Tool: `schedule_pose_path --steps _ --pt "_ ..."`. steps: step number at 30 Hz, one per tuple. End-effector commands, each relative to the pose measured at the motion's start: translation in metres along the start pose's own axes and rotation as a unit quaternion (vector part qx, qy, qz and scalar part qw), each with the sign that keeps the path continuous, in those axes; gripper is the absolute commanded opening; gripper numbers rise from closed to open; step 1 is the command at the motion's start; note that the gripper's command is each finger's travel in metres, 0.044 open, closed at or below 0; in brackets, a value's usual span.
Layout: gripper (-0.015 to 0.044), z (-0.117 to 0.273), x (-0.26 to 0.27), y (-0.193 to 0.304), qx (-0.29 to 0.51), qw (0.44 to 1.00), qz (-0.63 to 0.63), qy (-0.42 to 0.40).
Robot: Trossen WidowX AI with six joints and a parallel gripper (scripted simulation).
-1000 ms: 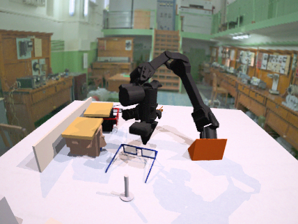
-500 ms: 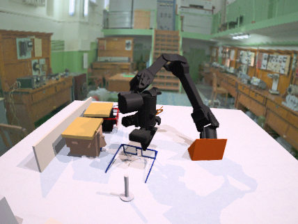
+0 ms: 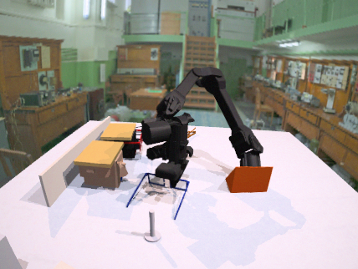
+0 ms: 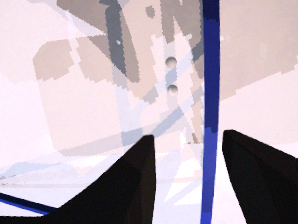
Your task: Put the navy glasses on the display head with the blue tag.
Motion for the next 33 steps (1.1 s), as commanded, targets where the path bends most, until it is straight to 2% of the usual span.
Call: schedule_pose_path --steps 1,3,24,33 --pt "0.014 -0.006 -0.002 0.001 0.0 1.0 0.003 0.005" --pt "0.014 -0.006 -0.002 0.001 0.0 1.0 0.003 0.005" --pt "0.0 -0.003 -0.001 0.0 0.001 1.0 0.0 0.001" --pt "0.0 0.01 0.001 -0.001 0.001 1.0 0.001 0.0"
Point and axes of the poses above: the point midway between the two fingers, 35 mm back from their tips, its own z axis back along the fingers, its own x axis across the jaws, y = z × x, the point moved 3 cm from there along z, back along the fingers, and after that the axes turned 2 degrees about -z, right-handed, at the moved point
